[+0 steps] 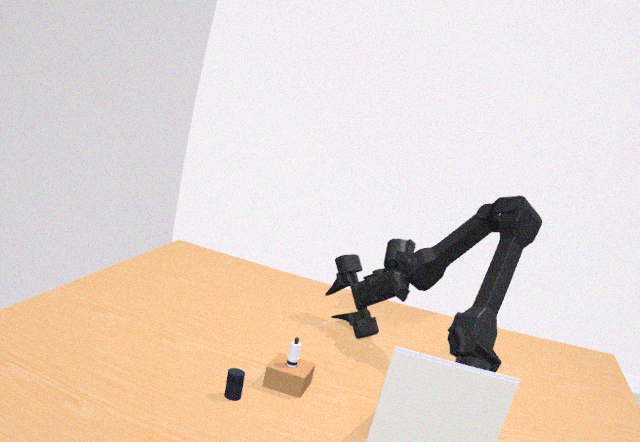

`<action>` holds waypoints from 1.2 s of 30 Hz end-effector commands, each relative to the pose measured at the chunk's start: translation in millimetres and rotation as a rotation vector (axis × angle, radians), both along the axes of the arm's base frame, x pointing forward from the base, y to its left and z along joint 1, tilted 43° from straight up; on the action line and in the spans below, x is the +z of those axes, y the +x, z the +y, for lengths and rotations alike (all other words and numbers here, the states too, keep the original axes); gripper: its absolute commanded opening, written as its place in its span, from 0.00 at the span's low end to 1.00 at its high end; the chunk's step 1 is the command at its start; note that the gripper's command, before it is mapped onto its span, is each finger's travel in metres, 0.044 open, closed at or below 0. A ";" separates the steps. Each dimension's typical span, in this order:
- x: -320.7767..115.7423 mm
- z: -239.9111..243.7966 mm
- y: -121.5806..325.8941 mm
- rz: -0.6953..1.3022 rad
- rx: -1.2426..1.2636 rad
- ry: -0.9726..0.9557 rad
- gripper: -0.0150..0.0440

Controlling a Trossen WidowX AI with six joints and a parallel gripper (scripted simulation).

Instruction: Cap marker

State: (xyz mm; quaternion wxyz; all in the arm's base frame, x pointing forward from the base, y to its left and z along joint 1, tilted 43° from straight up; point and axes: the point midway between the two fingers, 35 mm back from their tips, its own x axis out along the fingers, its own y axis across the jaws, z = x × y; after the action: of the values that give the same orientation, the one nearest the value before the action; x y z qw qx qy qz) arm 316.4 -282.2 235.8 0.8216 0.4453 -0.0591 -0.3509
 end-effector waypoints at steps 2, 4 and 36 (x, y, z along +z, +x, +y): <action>-34.9 35.0 46.6 0.269 0.146 -0.066 0.67; -52.7 54.0 64.7 0.398 0.223 -0.102 0.67; -245.7 399.2 43.2 2.321 2.021 -1.583 0.67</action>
State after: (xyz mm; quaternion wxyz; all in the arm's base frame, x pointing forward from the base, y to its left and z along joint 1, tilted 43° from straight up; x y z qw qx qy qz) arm 355.2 122.1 -13.2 -0.3165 0.6385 -0.6506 -0.2625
